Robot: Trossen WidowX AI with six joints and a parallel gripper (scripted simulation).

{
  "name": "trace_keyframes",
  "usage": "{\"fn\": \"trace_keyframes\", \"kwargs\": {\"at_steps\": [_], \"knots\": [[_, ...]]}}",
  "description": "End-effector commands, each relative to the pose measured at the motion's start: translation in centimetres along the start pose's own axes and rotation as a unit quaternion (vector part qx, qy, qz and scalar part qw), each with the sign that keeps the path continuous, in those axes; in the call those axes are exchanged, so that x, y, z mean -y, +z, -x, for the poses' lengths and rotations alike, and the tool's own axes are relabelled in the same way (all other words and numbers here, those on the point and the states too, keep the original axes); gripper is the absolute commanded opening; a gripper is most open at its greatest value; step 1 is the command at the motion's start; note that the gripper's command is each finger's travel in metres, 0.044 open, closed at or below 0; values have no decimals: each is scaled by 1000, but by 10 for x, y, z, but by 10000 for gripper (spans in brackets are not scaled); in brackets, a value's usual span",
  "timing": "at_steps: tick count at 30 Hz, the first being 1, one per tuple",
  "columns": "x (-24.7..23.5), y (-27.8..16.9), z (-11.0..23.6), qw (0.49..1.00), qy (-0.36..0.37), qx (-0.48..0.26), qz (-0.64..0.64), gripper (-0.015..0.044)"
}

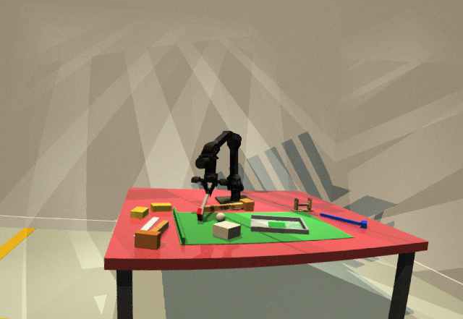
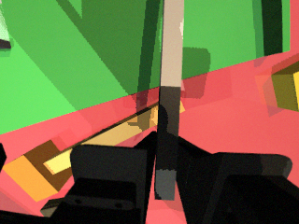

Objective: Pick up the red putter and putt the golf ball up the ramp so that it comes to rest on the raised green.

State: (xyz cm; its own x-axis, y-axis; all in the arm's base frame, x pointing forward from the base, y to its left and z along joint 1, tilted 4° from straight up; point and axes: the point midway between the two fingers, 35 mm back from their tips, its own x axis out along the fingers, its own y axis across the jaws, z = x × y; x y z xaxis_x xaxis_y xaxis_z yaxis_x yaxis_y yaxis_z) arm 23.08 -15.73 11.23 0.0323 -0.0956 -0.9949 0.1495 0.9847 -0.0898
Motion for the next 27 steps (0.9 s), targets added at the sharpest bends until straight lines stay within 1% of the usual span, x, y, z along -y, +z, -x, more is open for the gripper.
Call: {"fn": "trace_keyframes", "kwargs": {"at_steps": [1, 8, 10, 16, 27], "knots": [[-27, 5, 1, 1000, 3, 2, 6, 0], [-115, 2, 2, 1000, 8, 4, 8, 0], [-131, -1, 3, 1000, 9, 4, 8, 0], [-132, -1, 10, 1000, 9, 4, 8, 0], [-131, -2, 60, 1000, 9, 4, 8, 0]]}}
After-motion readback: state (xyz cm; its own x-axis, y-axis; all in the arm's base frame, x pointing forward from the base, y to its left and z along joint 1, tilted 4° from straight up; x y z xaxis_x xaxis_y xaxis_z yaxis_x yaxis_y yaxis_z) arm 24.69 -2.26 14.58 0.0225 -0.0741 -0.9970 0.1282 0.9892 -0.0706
